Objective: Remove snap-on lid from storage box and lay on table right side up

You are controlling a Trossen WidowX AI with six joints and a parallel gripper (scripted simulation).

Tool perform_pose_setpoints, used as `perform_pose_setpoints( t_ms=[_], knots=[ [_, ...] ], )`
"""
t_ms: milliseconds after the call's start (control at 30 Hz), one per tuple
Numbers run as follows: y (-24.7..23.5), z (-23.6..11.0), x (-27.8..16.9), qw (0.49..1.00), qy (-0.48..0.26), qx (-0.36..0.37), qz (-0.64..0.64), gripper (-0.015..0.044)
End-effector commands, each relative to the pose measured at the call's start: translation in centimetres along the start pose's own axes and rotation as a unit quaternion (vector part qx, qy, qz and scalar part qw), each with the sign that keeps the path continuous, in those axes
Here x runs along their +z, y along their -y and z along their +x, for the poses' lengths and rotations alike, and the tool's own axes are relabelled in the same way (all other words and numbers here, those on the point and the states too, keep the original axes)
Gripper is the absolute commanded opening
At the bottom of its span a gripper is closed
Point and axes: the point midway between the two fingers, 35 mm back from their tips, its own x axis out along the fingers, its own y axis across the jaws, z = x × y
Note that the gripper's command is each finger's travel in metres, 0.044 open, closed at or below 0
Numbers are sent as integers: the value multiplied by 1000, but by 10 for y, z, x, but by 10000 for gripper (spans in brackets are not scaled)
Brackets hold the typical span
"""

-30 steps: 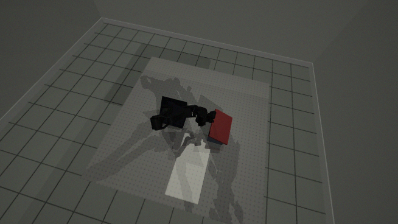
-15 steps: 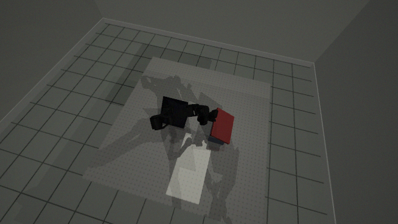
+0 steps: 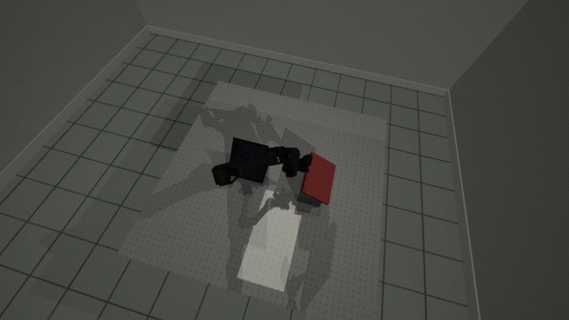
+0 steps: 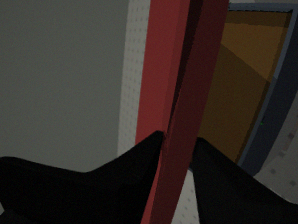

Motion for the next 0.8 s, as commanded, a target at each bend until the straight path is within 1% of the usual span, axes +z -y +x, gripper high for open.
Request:
perform_pose_setpoints(
  t_ms=[0, 767],
  knots=[
    [-9, -5, 2, 1000, 2, 7, 8, 0],
    [-32, -25, 2, 1000, 1, 7, 8, 0]
  ],
)
